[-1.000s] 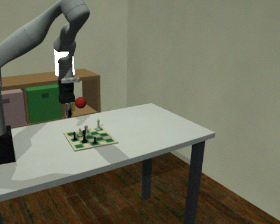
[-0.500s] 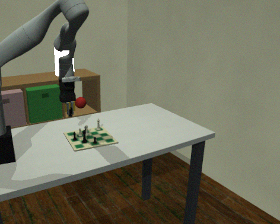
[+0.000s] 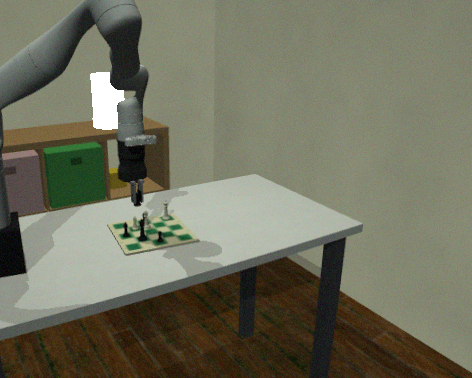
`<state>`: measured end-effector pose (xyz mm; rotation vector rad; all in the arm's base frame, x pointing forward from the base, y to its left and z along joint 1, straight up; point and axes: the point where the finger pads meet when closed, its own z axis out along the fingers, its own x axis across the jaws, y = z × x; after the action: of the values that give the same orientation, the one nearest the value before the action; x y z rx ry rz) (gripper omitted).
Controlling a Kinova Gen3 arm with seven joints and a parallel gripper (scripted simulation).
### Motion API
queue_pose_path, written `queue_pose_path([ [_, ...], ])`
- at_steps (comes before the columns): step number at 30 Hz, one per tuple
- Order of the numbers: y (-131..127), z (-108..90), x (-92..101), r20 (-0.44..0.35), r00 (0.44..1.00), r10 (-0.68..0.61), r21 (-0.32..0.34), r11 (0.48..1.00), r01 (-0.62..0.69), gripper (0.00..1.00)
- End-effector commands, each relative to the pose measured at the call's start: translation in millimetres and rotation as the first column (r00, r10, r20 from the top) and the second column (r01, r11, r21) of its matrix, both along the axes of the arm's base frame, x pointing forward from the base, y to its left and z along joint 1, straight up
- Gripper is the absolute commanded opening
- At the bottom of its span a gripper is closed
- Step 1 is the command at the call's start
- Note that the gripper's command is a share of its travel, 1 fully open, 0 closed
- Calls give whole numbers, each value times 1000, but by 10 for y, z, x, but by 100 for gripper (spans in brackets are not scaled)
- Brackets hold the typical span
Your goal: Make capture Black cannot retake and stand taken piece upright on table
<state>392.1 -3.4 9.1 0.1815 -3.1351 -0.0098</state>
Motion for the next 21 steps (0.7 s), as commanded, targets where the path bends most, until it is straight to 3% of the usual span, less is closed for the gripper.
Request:
queue_pose_path([
  [1, -421, -2, 11, 2, 997, -75, -2, 997, 75, 0],
  [7, -1062, -23, -19, 2, 997, -80, -2, 997, 80, 0],
  [13, -1236, -29, -45, 2, 997, -82, -2, 997, 82, 0],
  [21, -1255, -29, -49, 2, 997, -82, -2, 997, 82, 0],
])
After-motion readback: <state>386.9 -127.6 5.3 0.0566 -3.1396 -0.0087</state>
